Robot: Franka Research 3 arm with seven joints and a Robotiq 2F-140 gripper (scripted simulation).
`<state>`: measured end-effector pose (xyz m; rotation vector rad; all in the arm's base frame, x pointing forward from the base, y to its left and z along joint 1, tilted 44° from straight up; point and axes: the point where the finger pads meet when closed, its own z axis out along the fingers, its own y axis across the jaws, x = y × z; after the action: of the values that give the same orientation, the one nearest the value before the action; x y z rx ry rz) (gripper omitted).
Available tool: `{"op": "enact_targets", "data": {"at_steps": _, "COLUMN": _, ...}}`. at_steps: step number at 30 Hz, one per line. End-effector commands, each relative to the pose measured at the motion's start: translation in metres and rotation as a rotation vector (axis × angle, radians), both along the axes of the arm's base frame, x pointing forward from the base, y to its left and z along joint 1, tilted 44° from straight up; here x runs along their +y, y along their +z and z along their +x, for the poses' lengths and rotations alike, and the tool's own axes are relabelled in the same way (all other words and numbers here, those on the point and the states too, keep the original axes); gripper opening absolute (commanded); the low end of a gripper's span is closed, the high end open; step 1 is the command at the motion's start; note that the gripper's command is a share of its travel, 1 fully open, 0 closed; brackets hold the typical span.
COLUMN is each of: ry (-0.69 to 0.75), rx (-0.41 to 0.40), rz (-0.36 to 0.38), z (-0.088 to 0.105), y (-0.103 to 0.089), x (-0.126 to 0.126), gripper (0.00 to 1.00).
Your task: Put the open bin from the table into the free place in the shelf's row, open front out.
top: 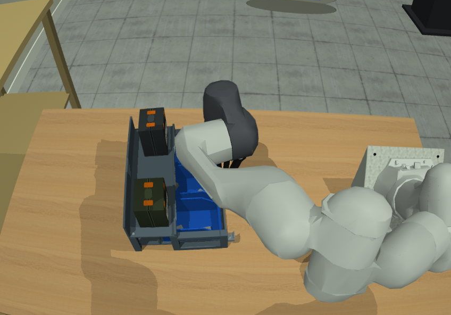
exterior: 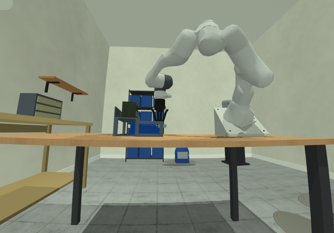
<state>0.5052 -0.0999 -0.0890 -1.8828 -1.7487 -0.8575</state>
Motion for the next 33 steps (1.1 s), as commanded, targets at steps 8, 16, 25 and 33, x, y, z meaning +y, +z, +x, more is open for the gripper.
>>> {"op": "enact_targets", "data": {"at_steps": 8, "ry": 0.000, "rx": 0.007, "rz": 0.005, "z": 0.0035, "y": 0.0010, "x": 0.0019, "gripper": 0.00}}
{"op": "enact_targets", "data": {"at_steps": 16, "ry": 0.000, "rx": 0.007, "rz": 0.005, "z": 0.0052, "y": 0.0012, "x": 0.0017, "gripper": 0.00}}
{"op": "enact_targets", "data": {"at_steps": 25, "ry": 0.000, "rx": 0.007, "rz": 0.005, "z": 0.0061, "y": 0.0013, "x": 0.0016, "gripper": 0.00}}
{"op": "enact_targets", "data": {"at_steps": 33, "ry": 0.000, "rx": 0.007, "rz": 0.005, "z": 0.0064, "y": 0.0013, "x": 0.0016, "gripper": 0.00}}
